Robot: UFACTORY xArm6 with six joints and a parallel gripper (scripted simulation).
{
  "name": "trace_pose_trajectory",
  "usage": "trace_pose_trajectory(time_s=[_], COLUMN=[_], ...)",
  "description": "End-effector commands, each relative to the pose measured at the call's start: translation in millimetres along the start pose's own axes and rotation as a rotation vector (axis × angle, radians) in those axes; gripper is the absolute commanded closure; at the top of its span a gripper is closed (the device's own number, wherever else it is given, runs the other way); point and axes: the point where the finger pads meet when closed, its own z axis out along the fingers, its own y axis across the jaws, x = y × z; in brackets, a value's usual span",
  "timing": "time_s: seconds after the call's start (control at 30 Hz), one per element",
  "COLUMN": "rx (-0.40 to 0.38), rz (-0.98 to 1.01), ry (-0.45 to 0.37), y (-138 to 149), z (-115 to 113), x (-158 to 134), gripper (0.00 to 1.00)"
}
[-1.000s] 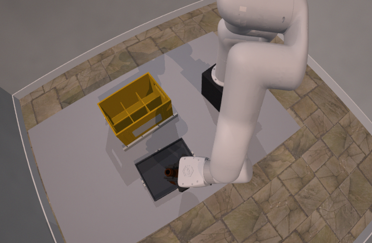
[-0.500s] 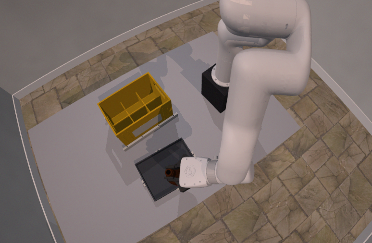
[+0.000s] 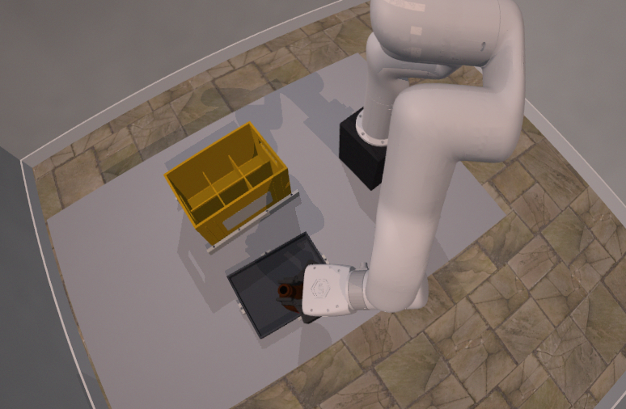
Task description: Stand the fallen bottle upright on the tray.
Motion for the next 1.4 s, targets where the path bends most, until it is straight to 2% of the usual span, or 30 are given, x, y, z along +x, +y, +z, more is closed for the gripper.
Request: trace_pose_trajectory(time_s=[0.0, 0.47, 1.37], rx=[-0.002, 0.0, -0.001], rz=[0.003, 0.003, 0.003], ry=[-0.001, -0.017, -0.158], y=[1.3, 1.1, 1.1], z=[-0.6, -0.4, -1.4], x=[-1.2, -0.9, -0.1], gripper=[1.0, 1.0, 1.0])
